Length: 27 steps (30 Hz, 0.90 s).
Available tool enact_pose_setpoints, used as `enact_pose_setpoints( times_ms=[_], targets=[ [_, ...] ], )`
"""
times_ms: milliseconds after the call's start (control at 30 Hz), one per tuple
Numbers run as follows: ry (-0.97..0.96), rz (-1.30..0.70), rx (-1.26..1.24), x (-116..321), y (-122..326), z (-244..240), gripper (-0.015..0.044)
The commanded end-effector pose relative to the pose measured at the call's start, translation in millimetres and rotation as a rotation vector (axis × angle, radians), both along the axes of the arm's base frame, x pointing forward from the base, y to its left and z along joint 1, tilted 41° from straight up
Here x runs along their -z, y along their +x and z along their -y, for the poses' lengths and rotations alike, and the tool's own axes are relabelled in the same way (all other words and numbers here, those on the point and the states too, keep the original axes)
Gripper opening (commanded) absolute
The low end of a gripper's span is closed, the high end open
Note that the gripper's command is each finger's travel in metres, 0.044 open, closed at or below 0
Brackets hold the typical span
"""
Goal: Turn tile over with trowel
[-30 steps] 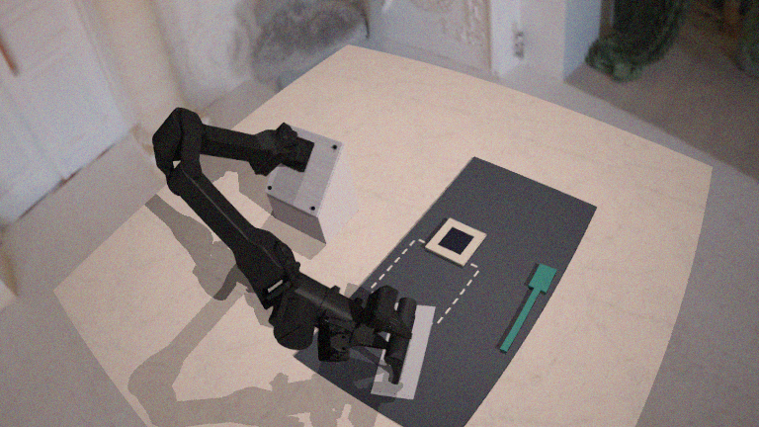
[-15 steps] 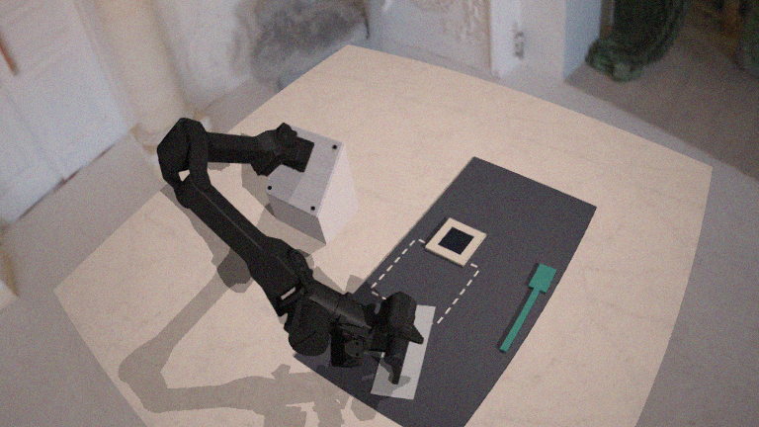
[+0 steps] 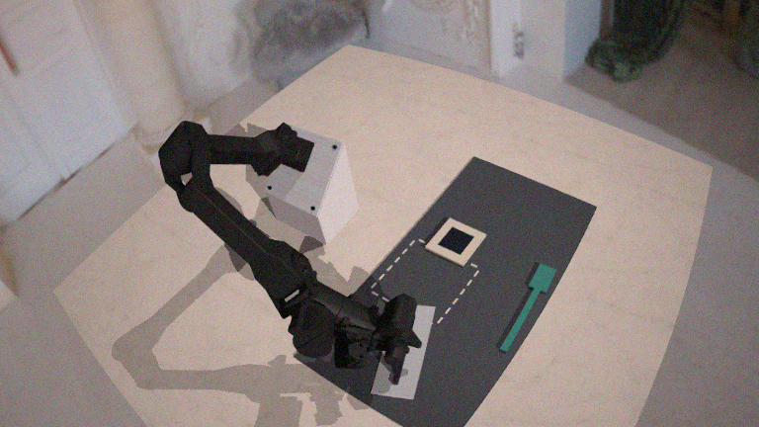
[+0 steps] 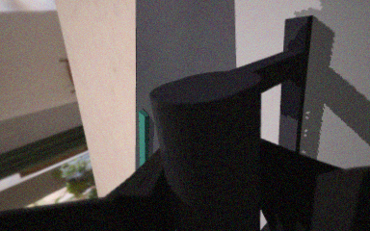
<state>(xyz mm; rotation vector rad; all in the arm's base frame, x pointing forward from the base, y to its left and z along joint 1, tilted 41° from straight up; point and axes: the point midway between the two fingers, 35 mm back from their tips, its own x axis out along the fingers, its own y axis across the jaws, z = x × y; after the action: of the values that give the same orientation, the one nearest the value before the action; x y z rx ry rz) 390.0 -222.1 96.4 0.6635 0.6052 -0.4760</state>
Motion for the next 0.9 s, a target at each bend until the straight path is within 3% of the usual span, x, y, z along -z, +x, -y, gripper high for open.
enact_pose_setpoints(
  times_ms=[0, 467, 867],
  targets=[
    [0.0, 0.002, 0.002, -0.3, 0.5, 0.3, 0.0096],
    [0.0, 0.002, 0.002, -0.3, 0.5, 0.3, 0.0002],
    [0.002, 0.001, 0.001, -39.5, -0.2, -35.0, 0.0]
  ],
)
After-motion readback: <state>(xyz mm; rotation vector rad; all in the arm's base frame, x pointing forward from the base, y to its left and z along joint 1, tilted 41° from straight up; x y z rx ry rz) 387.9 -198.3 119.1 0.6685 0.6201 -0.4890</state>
